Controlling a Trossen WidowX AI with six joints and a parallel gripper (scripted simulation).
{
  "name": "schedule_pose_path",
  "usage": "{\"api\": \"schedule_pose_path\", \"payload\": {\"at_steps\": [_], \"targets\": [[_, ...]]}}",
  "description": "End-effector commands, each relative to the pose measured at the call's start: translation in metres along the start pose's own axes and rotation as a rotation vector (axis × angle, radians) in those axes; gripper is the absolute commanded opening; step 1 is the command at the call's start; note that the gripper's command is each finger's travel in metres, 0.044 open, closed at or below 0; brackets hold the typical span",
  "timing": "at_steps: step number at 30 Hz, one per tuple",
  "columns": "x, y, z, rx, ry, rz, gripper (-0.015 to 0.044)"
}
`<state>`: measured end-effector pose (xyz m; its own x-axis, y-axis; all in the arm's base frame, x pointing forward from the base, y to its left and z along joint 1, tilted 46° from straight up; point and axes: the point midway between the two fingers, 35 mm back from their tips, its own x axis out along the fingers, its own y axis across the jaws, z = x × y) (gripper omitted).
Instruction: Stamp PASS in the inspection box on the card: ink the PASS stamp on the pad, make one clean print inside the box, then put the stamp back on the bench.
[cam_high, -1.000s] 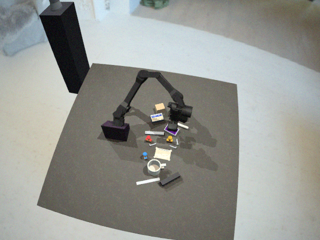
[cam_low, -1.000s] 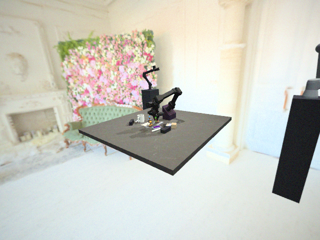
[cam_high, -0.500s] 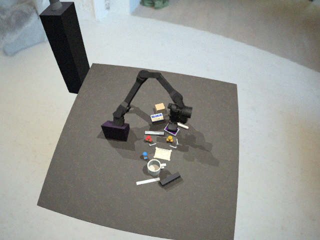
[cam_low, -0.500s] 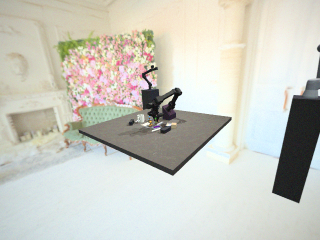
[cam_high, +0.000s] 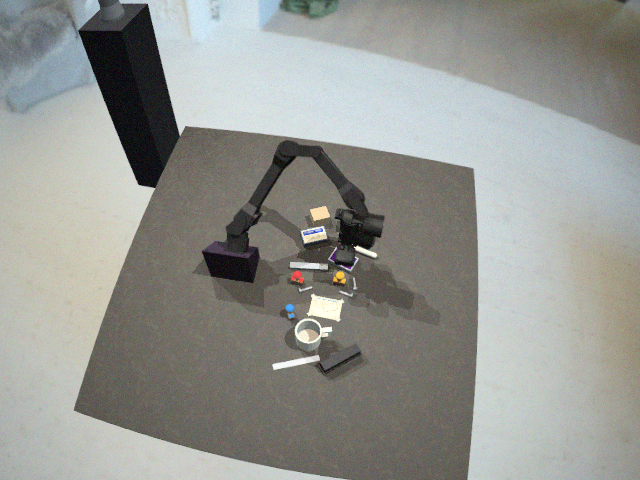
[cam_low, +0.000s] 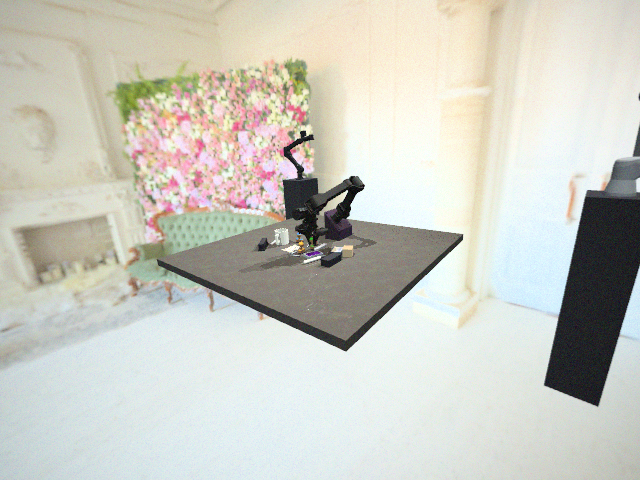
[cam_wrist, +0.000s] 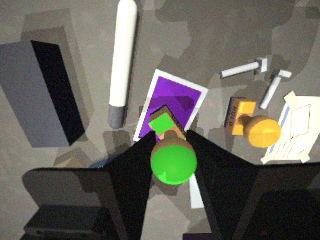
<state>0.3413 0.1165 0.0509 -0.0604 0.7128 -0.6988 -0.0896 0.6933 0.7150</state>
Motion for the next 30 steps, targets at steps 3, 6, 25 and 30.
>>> {"api": "schedule_pose_path", "payload": {"at_steps": [3, 6, 25, 30], "targets": [[0.005, 0.000, -0.001, 0.006, 0.002, 0.005, 0.0000], [0.007, 0.000, -0.001, 0.005, 0.002, 0.005, 0.0000], [0.020, 0.001, -0.001, 0.003, 0.002, 0.007, 0.0000], [0.023, 0.001, -0.002, 0.003, 0.002, 0.007, 0.0000]]}}
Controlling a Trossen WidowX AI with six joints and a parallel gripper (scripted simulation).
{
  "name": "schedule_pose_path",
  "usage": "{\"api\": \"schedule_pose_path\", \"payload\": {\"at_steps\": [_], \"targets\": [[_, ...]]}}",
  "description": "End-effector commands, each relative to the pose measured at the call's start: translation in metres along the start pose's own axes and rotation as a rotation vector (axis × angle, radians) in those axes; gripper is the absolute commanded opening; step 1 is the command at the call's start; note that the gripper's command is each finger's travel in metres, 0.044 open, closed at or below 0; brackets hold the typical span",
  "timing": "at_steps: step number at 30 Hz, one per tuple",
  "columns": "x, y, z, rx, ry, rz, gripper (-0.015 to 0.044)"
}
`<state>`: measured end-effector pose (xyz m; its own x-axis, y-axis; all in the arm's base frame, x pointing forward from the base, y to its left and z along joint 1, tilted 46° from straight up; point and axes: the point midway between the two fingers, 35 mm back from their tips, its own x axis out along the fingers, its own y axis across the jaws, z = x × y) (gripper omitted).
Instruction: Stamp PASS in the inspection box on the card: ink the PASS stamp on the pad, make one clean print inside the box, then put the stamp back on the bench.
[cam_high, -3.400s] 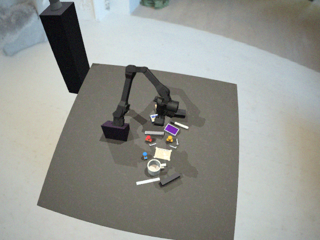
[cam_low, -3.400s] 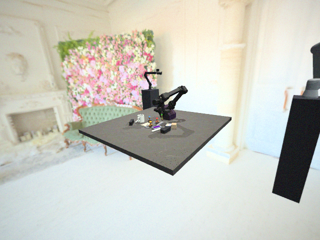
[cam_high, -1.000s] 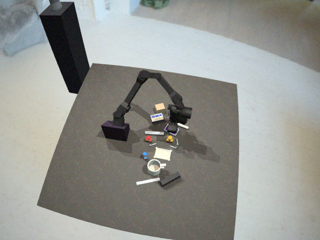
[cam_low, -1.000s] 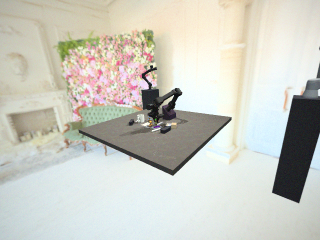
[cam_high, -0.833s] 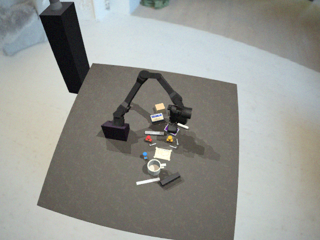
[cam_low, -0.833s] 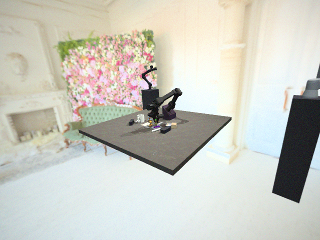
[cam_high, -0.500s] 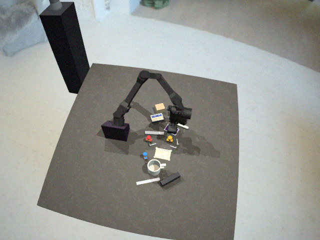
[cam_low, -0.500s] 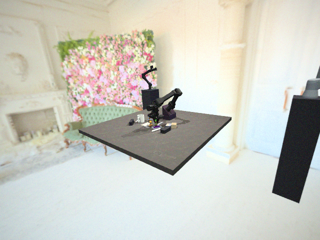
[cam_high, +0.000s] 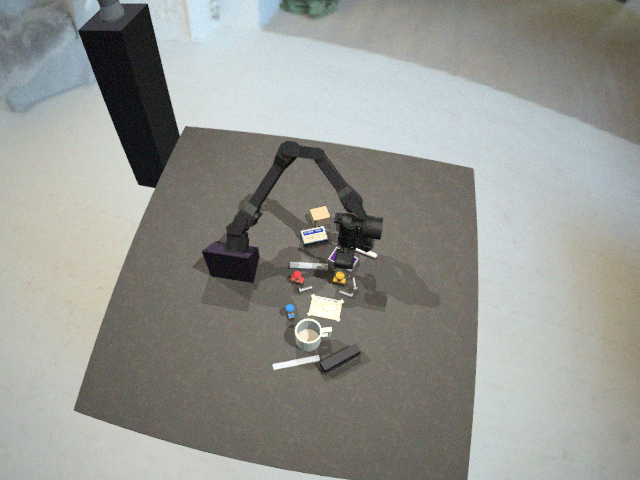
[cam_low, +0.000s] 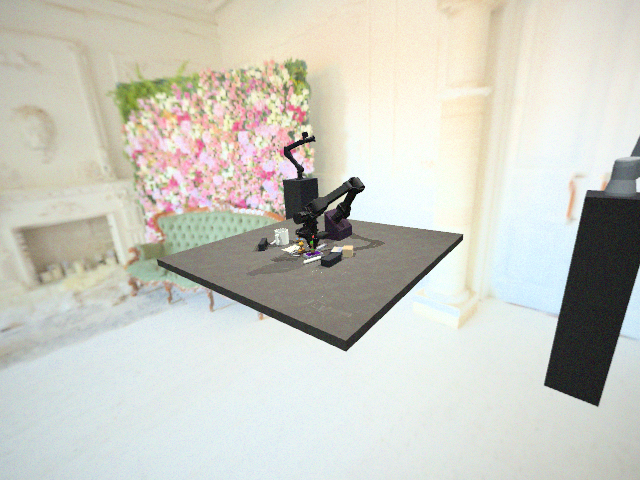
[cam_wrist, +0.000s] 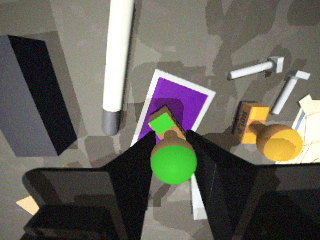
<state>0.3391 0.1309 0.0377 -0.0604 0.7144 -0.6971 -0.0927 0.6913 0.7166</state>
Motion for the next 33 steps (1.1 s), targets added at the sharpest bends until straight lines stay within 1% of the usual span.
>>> {"api": "schedule_pose_path", "payload": {"at_steps": [1, 33], "targets": [[0.0039, 0.0002, -0.0009, 0.006, 0.002, 0.005, 0.0000], [0.0094, 0.0003, -0.0010, 0.000, 0.002, 0.005, 0.0000]]}}
